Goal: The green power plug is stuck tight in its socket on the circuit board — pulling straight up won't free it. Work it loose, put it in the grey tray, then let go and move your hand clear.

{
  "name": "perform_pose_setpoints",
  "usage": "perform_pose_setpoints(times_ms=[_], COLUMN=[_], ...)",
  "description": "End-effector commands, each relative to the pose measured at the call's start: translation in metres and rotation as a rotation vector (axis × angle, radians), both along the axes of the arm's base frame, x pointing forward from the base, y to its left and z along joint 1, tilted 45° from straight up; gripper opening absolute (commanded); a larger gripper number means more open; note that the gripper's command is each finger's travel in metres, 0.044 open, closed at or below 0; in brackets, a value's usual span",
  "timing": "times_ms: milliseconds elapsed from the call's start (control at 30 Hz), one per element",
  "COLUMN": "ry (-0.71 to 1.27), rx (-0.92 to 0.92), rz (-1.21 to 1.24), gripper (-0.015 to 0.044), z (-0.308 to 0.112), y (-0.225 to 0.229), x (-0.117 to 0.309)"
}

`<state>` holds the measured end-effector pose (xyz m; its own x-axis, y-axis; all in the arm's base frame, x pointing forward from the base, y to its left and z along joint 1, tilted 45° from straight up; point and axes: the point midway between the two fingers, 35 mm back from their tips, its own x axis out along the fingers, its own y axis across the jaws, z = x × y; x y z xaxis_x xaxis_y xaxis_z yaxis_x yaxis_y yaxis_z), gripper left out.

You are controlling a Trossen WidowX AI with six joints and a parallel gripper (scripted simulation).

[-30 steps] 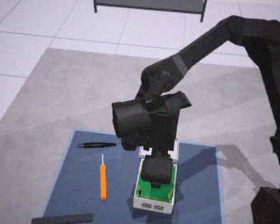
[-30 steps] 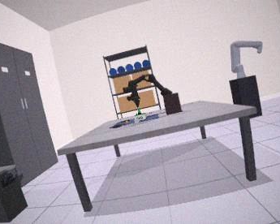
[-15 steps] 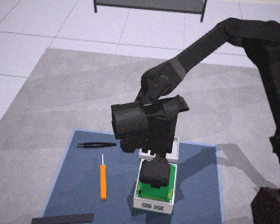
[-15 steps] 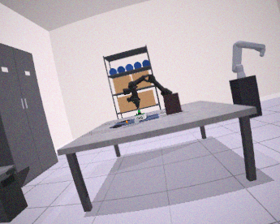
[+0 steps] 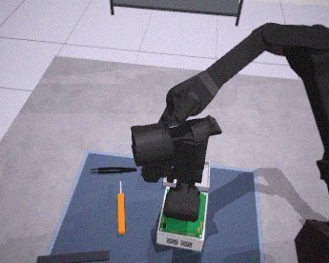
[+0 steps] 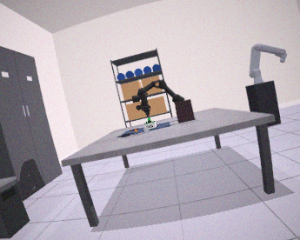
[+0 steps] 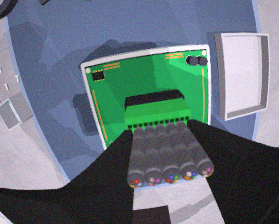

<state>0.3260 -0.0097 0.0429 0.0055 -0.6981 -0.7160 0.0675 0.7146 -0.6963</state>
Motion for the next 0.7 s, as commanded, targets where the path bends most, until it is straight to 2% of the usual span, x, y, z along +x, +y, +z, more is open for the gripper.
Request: perform_pose_setpoints(times_ms=[0, 433, 667], ry=[0.000, 0.000, 0.004], rx=[-0.007, -0.009, -0.093], rz=[0.005, 0.005, 0.001], gripper=[0.0000, 0.0000, 0.0000], z=[0.001, 0.007, 0.010], y=[-0.001, 0.006, 0.019], x=[0.001, 0.001, 0.001])
